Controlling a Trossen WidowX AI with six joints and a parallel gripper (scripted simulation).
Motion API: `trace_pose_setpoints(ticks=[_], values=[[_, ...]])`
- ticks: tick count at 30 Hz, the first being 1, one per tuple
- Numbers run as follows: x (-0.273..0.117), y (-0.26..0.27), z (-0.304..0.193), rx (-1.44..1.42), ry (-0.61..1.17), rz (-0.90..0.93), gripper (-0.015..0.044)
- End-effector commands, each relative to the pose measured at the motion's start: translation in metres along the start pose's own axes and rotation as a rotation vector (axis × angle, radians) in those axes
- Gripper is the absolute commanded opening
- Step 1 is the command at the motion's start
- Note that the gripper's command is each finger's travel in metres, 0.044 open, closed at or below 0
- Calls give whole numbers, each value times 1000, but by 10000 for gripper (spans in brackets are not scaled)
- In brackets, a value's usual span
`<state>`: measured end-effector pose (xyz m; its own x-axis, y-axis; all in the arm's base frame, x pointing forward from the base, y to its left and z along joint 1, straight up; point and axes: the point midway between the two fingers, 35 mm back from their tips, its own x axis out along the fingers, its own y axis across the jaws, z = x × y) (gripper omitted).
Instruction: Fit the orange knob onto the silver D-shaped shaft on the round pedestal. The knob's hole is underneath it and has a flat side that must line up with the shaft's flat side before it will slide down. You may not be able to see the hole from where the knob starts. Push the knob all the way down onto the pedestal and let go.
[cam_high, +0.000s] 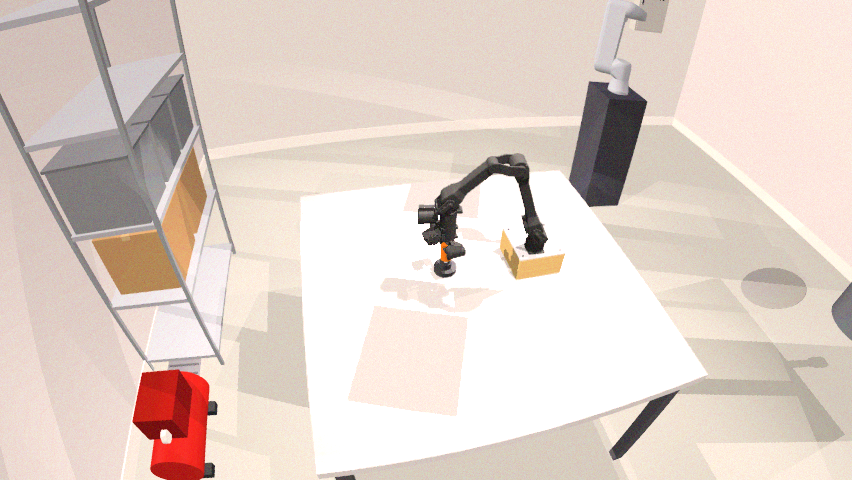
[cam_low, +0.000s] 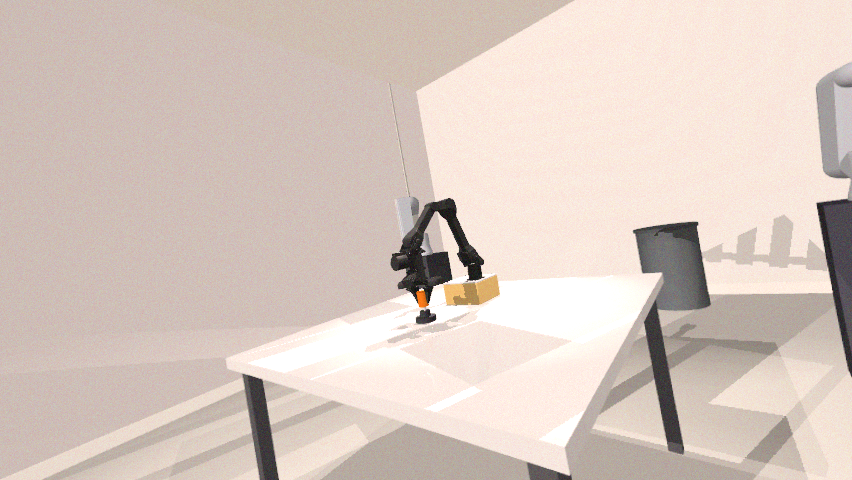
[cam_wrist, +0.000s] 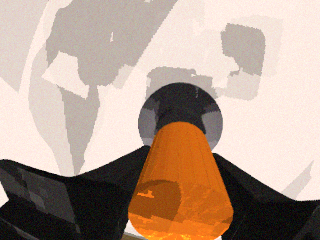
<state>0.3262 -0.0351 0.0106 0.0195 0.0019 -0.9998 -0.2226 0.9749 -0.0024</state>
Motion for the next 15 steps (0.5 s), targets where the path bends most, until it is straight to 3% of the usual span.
trace_pose_setpoints(ticks=[1,15], values=[[-3,-1,2,-1,-10,-6,0],[-1,0,1,0,-10,-5,0]])
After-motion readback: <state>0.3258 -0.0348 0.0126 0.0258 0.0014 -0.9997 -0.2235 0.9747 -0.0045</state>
